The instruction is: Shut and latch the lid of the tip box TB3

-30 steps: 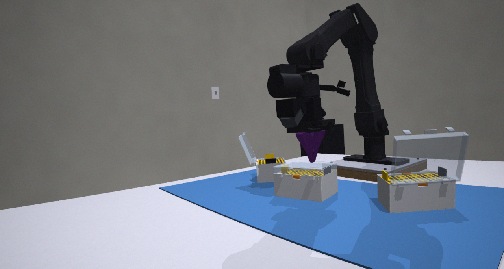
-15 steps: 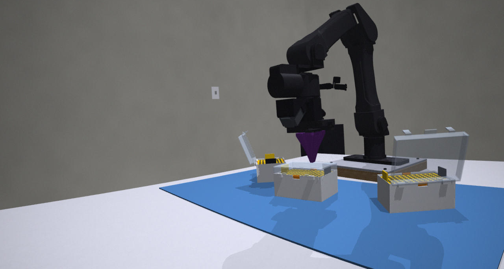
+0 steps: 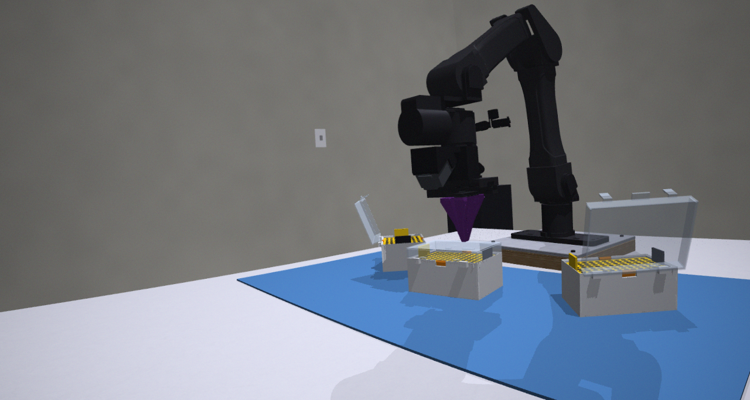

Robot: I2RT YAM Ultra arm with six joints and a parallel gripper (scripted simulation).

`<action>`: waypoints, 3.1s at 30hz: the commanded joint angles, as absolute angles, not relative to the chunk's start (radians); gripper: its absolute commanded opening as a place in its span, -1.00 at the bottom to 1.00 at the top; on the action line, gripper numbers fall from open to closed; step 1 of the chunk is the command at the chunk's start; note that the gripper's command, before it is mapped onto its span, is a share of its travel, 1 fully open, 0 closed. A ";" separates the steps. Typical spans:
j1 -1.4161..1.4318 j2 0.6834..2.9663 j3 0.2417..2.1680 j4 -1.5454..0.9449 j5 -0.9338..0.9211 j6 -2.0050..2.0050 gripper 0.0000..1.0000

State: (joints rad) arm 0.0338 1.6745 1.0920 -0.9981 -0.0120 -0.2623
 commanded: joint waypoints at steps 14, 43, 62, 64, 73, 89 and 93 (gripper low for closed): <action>0.035 1.687 1.070 -0.943 -0.013 -0.262 -1.00; 0.035 1.687 1.070 -0.943 -0.013 -0.262 -1.00; 0.035 1.687 1.070 -0.943 -0.013 -0.262 -1.00; 0.035 1.685 1.074 -0.950 -0.013 -0.262 -1.00; 0.034 1.669 1.103 -0.994 -0.013 -0.262 -1.00; 0.033 1.644 1.172 -1.088 -0.013 -0.263 -1.00; 0.033 1.638 1.192 -1.114 -0.013 -0.263 -1.00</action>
